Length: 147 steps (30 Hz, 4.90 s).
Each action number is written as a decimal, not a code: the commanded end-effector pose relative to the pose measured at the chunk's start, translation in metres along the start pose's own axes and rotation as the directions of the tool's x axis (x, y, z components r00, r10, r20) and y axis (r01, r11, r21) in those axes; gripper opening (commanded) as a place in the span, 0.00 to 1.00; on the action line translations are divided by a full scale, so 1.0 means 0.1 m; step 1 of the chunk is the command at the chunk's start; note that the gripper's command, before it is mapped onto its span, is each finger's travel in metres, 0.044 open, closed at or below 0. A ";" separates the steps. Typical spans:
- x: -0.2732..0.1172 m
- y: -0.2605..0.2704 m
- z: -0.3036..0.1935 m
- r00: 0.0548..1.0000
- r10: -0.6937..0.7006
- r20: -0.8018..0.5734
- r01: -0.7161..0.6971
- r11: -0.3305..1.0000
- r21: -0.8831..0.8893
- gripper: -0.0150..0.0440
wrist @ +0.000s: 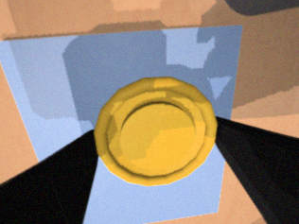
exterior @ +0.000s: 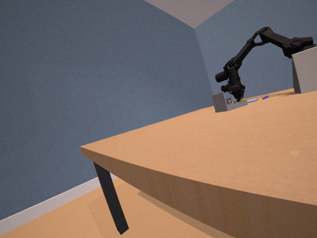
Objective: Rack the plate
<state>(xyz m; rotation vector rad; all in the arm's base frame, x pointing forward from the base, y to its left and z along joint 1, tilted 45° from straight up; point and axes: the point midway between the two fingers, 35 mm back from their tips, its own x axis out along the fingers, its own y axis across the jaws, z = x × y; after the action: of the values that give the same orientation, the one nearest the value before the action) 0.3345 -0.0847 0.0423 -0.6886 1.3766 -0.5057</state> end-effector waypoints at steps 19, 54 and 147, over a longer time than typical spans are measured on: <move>-0.88 0.07 0.16 1.000 0.024 0.000 -0.024 1.000 -0.004 0.25; -1.73 1.32 -0.45 1.000 0.022 -0.004 -0.019 0.927 0.374 0.25; -0.38 1.58 -0.59 0.292 0.948 0.125 -0.562 0.276 -0.779 0.25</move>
<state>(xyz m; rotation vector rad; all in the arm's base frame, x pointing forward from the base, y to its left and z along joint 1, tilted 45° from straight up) 0.2596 0.0476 -0.0453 -0.4169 1.1233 1.0176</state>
